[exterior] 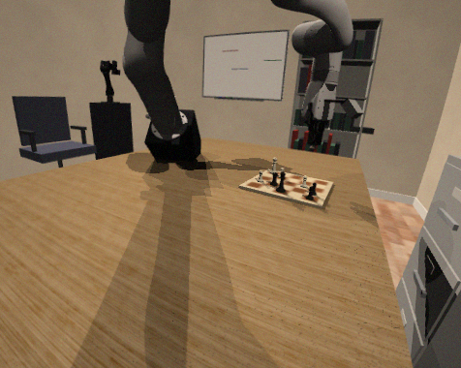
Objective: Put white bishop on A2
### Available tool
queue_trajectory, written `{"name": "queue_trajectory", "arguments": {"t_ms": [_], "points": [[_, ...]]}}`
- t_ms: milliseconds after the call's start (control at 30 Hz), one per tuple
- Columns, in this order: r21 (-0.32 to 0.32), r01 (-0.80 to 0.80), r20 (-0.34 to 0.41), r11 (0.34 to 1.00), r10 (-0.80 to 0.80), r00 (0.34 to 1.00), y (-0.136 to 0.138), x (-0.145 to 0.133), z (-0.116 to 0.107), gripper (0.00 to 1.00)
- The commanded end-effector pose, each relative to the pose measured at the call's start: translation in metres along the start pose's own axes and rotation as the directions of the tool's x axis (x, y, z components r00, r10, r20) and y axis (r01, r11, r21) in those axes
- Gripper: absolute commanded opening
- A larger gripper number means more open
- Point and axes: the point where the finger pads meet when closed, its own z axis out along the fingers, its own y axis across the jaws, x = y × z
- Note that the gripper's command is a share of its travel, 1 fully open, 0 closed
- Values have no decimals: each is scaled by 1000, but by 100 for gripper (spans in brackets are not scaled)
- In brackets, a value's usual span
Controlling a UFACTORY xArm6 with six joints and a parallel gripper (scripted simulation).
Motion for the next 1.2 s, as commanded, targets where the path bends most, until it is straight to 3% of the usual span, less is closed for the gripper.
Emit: {"name": "queue_trajectory", "arguments": {"t_ms": [0,67,233,267,300,333,500,1167], "points": [[4,-1,-2,1000,1,1000,-1,1,-2,0],[5,25,-1,1000,-25,1000,8,7,-2,0],[8,190,0,982,-190,982,69,39,-3,0],[8,190,0,982,-190,982,69,39,-3,0],[8,239,-1,971,-239,971,88,46,-3,0],[8,239,-1,971,-239,971,88,46,-3,0],[3,365,-3,931,-365,931,138,60,-2,0],[3,374,-4,928,-374,928,141,61,0,0]]}}
